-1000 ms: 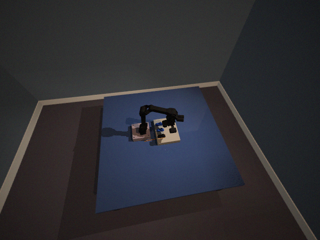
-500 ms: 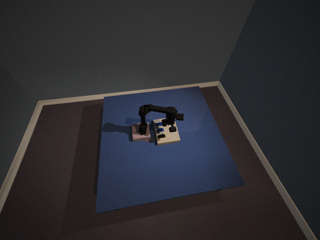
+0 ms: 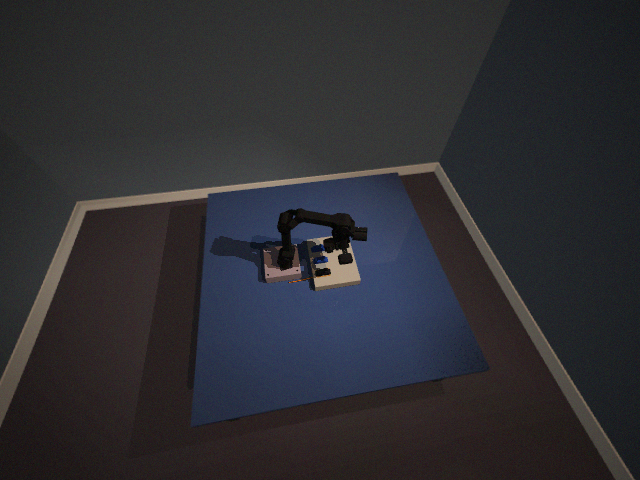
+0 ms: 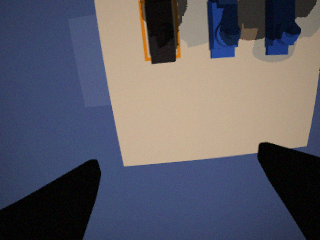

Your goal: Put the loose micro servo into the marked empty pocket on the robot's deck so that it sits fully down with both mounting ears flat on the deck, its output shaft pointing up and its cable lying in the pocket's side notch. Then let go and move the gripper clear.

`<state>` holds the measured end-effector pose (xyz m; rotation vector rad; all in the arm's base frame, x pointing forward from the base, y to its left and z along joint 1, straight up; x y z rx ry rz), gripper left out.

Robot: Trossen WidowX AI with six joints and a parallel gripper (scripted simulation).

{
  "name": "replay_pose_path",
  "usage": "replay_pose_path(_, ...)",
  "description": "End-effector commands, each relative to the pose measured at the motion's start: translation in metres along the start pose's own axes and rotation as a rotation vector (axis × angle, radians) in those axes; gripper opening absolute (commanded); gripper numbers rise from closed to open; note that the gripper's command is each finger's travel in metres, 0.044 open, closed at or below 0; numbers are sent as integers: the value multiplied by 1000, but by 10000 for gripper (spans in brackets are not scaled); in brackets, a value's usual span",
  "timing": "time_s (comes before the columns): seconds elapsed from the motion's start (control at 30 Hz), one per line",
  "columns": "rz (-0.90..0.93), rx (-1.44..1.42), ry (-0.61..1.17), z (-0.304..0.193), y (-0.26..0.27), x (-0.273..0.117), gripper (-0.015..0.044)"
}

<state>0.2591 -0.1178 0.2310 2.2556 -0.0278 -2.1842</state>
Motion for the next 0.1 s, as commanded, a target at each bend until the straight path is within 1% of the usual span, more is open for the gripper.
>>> replay_pose_path(0.0, 0, -3, -1, 0, 0, 0, 440)
replay_pose_path(0.07, 0, -3, -1, 0, 0, 0, 440)
Point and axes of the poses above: the point midway between the two fingers, 35 mm back from their tips, its own x axis out along the fingers, its own y axis across the jaws, z = x × y, the point moved 5 cm from there along -x, back along the fingers, and after that the axes turned 8 degrees about -x, right-handed, at the moved point
